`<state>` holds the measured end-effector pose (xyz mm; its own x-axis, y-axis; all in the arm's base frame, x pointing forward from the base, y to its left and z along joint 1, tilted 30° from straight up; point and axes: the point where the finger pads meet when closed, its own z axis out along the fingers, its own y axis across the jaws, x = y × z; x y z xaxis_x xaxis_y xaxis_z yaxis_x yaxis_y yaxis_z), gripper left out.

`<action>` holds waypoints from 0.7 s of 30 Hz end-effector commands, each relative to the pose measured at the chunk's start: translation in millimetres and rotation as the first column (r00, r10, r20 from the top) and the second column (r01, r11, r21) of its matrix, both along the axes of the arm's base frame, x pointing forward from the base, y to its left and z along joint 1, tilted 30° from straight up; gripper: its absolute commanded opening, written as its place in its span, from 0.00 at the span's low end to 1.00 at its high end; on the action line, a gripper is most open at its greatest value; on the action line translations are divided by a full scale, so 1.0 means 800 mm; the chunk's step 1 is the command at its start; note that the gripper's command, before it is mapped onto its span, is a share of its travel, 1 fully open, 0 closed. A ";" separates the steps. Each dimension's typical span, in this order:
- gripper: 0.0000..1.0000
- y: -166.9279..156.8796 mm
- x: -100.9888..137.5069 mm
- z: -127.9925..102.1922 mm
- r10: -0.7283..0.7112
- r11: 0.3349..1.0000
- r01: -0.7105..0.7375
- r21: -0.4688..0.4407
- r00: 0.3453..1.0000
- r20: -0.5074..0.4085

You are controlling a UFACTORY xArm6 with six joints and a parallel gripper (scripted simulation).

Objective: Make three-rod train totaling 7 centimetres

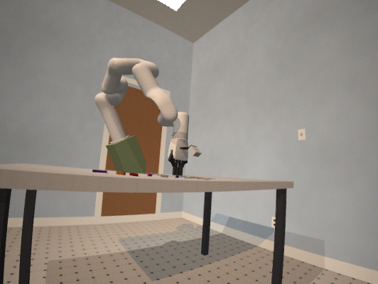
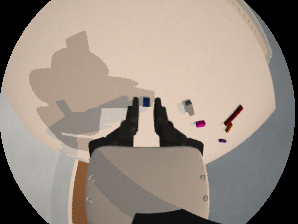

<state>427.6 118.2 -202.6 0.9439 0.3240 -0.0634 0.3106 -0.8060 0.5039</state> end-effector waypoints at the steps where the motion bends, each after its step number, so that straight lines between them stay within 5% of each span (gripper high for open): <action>1: 0.24 0.016 -0.001 0.026 0.001 1.000 -0.001 0.002 1.000 0.003; 13: 0.24 0.046 -0.008 0.079 0.001 1.000 -0.001 0.002 1.000 0.003; 21: 0.24 0.051 -0.010 0.088 0.001 1.000 -0.001 0.002 1.000 0.003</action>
